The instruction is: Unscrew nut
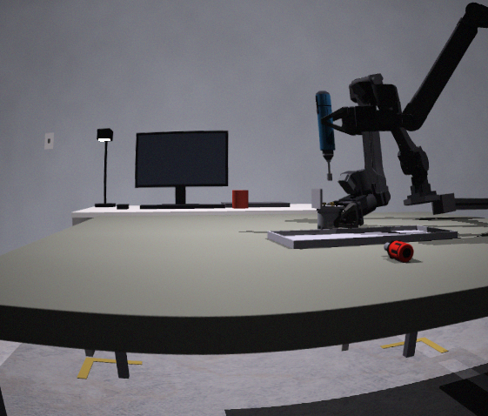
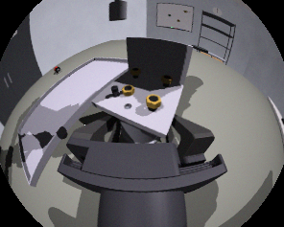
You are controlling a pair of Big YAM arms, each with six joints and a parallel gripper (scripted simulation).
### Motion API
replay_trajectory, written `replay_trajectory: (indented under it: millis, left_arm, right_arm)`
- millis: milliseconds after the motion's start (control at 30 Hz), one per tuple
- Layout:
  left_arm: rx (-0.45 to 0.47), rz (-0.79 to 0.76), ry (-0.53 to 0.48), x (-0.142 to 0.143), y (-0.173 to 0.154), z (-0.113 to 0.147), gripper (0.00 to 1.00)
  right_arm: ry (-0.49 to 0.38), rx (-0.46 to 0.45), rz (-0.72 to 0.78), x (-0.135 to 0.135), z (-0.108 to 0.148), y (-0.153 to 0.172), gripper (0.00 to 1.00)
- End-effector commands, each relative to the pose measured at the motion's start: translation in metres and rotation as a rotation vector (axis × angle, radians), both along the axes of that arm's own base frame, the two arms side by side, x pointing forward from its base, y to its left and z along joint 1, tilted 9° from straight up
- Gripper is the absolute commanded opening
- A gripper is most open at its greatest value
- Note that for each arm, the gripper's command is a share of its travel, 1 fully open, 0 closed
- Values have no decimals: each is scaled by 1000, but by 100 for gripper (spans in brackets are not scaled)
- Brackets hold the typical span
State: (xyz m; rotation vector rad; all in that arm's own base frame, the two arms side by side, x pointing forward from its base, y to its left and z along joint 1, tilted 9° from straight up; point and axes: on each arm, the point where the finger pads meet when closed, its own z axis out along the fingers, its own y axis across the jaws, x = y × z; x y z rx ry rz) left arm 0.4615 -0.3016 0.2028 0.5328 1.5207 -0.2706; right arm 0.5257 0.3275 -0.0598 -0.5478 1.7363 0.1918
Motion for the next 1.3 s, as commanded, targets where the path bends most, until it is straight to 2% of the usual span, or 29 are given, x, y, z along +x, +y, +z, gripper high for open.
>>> replay_trajectory:
  millis: [0,500,567,633,667,833,900,1033,1100,1133,1167,1200,1267]
  left_arm:
    - [-63,3,-109,19,-8,66,42]
    - [-78,-7,-129,6,-8,72,42]
    - [-48,-9,-87,-7,-1,46,42]
    - [-48,-11,-85,-10,-1,45,42]
    - [-78,-11,-128,0,-8,72,42]
    - [-78,-13,-128,-1,-8,72,42]
    - [-48,-14,-85,-14,0,45,42]
    - [-70,-14,-117,-11,-3,64,42]
    - [-47,-14,-85,-21,4,44,42]
    - [-47,-14,-85,-22,5,44,42]
    - [-53,-14,-92,-21,4,49,42]
    - [-70,-14,-117,-16,0,64,42]
    - [-78,-15,-127,-13,-2,71,42]
  right_arm:
    - [29,-16,-16,2,-13,-11,59]
    - [29,-16,-16,2,-13,-11,59]
    - [29,-16,-16,2,-13,-11,59]
    - [29,-16,-16,2,-13,-11,59]
    - [29,-16,-16,2,-13,-11,59]
    - [29,-16,-16,2,-13,-11,59]
    - [29,-16,-16,2,-13,-11,59]
    - [29,-16,-16,2,-13,-11,59]
    - [29,-16,-16,2,-13,-11,59]
    - [29,-16,-16,2,-13,-11,59]
    - [29,-16,-16,2,-13,-11,59]
    - [29,-16,-16,2,-13,-11,59]
    - [29,-16,-16,2,-13,-11,59]
